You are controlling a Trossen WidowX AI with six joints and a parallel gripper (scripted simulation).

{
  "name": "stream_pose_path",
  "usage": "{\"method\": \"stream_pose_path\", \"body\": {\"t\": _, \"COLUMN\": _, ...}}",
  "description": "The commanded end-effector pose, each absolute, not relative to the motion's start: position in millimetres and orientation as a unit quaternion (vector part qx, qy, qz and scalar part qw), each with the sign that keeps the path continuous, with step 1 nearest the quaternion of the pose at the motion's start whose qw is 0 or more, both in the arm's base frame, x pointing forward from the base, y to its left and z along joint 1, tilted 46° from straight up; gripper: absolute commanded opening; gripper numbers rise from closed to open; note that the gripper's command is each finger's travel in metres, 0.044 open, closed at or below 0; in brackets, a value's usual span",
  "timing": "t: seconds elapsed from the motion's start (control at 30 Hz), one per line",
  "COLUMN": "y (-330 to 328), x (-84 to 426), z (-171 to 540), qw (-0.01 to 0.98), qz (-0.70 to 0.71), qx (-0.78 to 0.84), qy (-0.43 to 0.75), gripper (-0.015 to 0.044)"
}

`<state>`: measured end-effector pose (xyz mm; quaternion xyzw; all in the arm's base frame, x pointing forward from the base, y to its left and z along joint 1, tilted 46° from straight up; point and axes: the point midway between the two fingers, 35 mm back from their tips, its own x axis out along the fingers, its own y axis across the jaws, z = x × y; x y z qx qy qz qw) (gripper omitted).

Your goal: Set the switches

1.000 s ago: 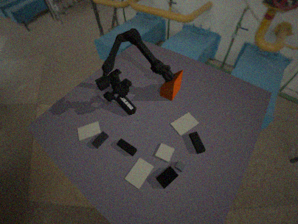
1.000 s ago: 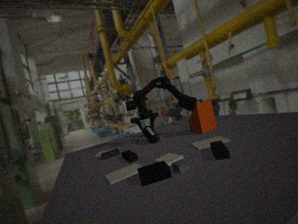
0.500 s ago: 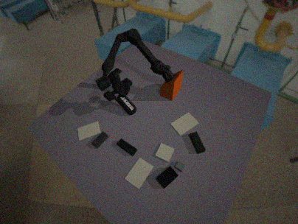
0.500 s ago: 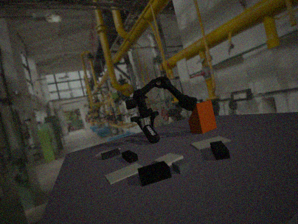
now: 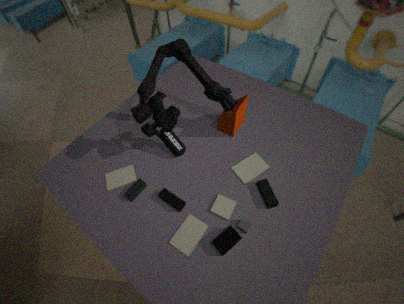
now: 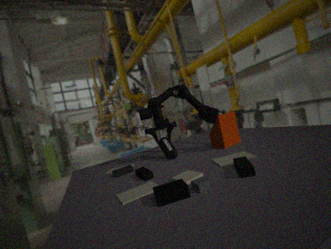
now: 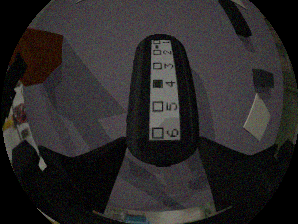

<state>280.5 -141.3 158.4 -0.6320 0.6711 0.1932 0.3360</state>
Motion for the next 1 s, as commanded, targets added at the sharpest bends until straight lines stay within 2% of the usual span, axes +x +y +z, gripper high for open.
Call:
{"method": "stream_pose_path", "body": {"t": 0.0, "y": -136, "x": 283, "z": 160, "qw": 0.340, "qz": 0.192, "qx": -0.634, "qy": 0.668, "gripper": 0.0336}}
{"method": "stream_pose_path", "body": {"t": 0.97, "y": -116, "x": 284, "z": 156, "qw": 0.340, "qz": 0.192, "qx": -0.634, "qy": 0.668, "gripper": 0.0336}}
